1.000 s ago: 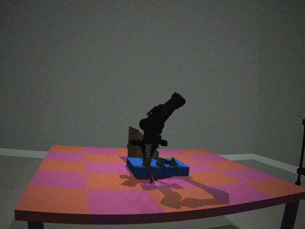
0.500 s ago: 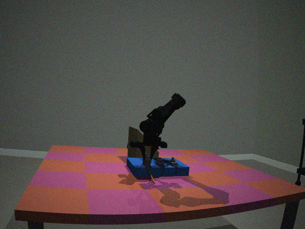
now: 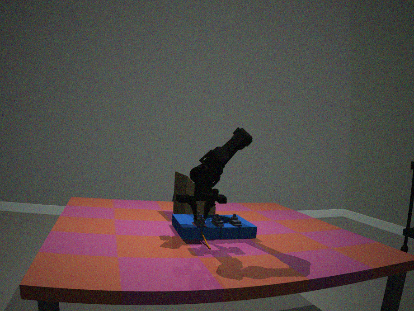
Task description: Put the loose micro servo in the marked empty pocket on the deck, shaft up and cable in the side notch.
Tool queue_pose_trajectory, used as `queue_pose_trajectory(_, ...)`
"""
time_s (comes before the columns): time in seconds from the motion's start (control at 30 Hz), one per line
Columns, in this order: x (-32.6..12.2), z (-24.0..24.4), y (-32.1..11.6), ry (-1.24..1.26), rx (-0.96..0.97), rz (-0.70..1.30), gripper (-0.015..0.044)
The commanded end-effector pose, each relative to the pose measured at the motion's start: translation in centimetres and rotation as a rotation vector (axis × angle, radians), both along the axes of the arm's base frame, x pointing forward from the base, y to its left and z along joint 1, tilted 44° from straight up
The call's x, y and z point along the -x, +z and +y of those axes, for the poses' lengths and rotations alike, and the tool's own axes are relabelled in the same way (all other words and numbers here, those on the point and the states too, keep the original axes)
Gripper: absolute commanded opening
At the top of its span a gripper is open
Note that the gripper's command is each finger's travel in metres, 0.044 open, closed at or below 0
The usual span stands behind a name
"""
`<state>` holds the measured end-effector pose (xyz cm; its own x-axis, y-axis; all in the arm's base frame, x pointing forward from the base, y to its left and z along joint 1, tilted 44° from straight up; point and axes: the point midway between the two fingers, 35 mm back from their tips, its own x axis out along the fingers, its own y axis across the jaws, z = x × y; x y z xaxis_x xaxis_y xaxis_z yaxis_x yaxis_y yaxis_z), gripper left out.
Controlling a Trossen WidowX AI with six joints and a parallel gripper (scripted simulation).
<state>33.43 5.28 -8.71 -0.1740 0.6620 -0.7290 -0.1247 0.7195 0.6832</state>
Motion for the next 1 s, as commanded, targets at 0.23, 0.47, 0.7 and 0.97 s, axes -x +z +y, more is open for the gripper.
queue_pose_trajectory(0.23, 0.2, 0.6, -0.6, -0.004, -0.003, 0.004, 0.0000)
queue_pose_trajectory(0.47, 0.3, 0.9, -1.0, -0.004, -0.003, 0.004, 0.0000)
queue_pose_trajectory(0.7, 0.2, 0.7, -0.8, -0.004, -0.003, 0.004, 0.0157)
queue_pose_trajectory(0.97, -0.1, -1.4, 1.5, -0.004, -0.002, 0.004, 0.0187)
